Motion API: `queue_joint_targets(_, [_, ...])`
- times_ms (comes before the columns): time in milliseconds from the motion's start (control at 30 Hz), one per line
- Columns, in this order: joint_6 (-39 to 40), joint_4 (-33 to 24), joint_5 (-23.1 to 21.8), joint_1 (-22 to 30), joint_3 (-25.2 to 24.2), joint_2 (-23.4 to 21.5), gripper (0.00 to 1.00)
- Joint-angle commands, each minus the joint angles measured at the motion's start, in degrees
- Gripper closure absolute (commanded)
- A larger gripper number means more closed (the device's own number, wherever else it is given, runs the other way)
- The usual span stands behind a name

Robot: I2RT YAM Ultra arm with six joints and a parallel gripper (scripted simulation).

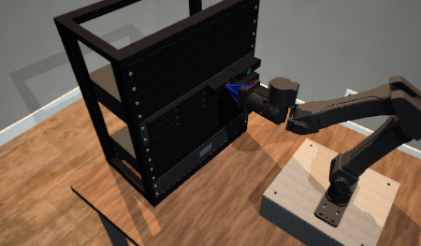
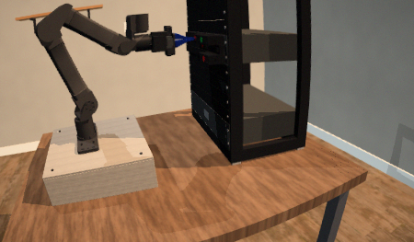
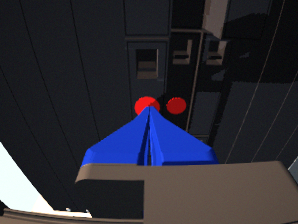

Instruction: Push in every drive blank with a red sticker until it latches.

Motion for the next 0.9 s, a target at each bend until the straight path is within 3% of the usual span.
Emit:
queue_joint_targets(0, [-0.48, 0.85, -1.14, -1.35, 2.96, 2.11, 1.00])
queue_joint_targets(867, [-0.50, 1.11, -2.19, -2.45, 4.95, 4.37, 1.00])
